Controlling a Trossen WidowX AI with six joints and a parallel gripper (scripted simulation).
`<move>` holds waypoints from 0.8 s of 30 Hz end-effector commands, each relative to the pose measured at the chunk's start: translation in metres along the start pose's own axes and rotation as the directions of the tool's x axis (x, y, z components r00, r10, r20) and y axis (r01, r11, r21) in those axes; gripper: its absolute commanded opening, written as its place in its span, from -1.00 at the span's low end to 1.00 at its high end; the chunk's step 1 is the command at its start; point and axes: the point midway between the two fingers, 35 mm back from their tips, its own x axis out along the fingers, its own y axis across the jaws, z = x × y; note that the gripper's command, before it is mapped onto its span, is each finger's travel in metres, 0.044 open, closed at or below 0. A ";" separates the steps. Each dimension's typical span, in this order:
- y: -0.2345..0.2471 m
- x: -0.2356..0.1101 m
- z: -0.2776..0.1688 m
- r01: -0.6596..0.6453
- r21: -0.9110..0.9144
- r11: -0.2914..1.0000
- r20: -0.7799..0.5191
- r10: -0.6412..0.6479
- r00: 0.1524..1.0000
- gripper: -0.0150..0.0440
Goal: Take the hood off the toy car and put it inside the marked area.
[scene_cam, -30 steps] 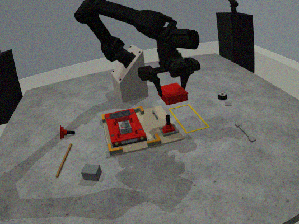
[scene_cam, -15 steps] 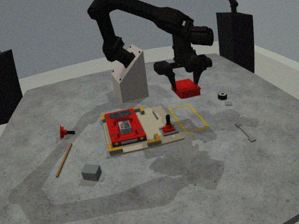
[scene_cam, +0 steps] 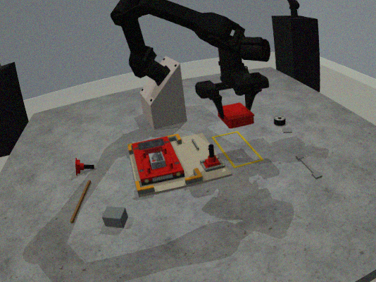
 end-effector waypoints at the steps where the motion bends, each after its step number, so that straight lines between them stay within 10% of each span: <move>1: 0.000 0.005 -0.001 0.005 -0.007 1.000 0.000 -0.005 1.000 -0.49; 24: 0.000 0.025 0.000 0.005 -0.007 1.000 0.000 -0.005 1.000 -0.49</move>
